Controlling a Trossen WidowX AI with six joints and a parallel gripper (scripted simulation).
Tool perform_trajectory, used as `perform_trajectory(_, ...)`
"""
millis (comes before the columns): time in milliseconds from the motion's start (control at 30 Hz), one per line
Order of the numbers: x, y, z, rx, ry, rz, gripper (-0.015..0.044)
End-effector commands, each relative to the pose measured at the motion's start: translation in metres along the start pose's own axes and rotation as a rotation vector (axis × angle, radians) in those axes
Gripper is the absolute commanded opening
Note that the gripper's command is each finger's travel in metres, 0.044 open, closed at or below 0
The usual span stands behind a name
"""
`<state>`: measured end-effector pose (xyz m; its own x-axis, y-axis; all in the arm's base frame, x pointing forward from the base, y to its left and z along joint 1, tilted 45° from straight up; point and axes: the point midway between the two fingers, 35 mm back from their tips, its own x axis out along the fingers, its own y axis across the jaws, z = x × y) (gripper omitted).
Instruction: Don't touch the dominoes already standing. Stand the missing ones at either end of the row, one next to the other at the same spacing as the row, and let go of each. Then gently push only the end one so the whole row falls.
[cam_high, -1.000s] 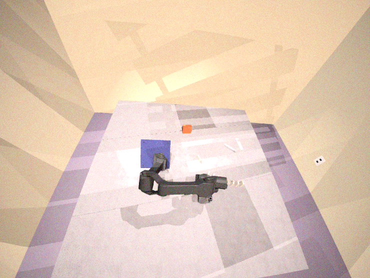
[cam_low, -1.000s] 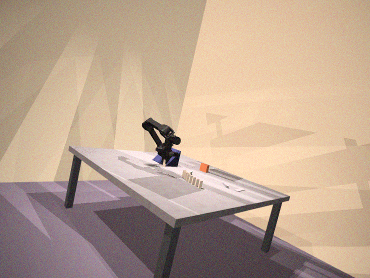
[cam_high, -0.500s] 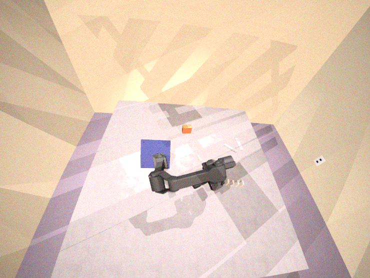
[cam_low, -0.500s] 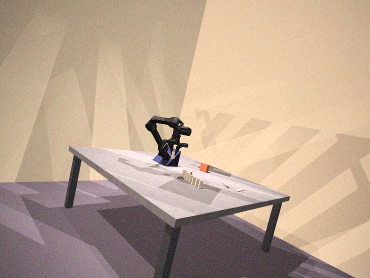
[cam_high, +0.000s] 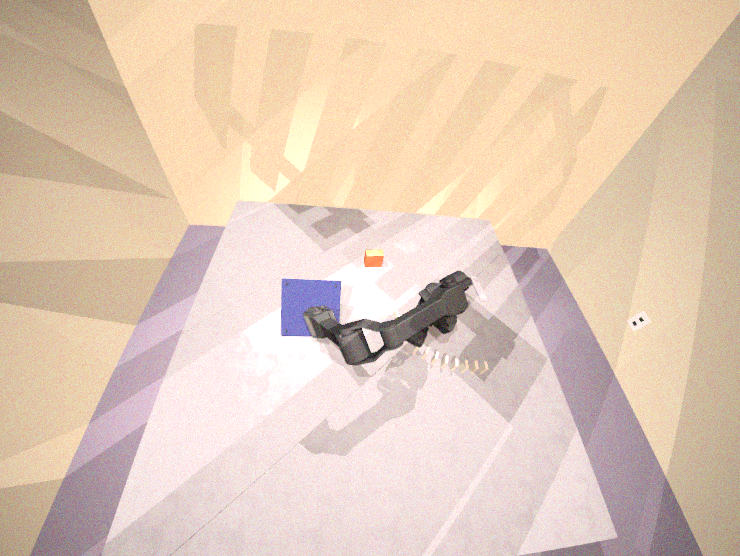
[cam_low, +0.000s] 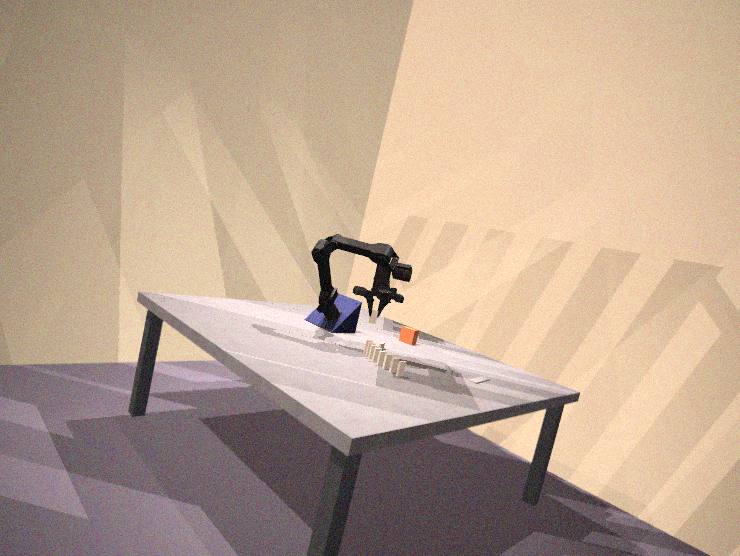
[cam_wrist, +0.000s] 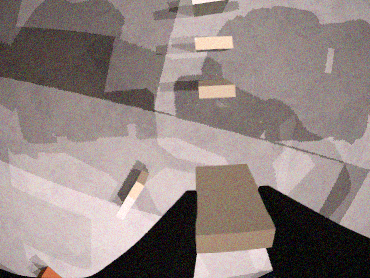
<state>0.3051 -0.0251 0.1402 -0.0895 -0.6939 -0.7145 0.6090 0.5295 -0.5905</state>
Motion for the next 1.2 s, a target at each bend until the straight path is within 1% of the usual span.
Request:
perform_trajectory(0,0.017,0.000,0.000,-0.012,0.006,-0.010,0.0107)
perform_trajectory(633,0.100,-0.004,-0.002,-0.010,0.002,-0.015,0.0107)
perform_trajectory(1033,0.103,-0.005,-0.002,-0.010,0.002,-0.016,0.0107)
perform_trajectory(1167,0.103,-0.005,-0.002,-0.010,0.002,-0.016,0.0212)
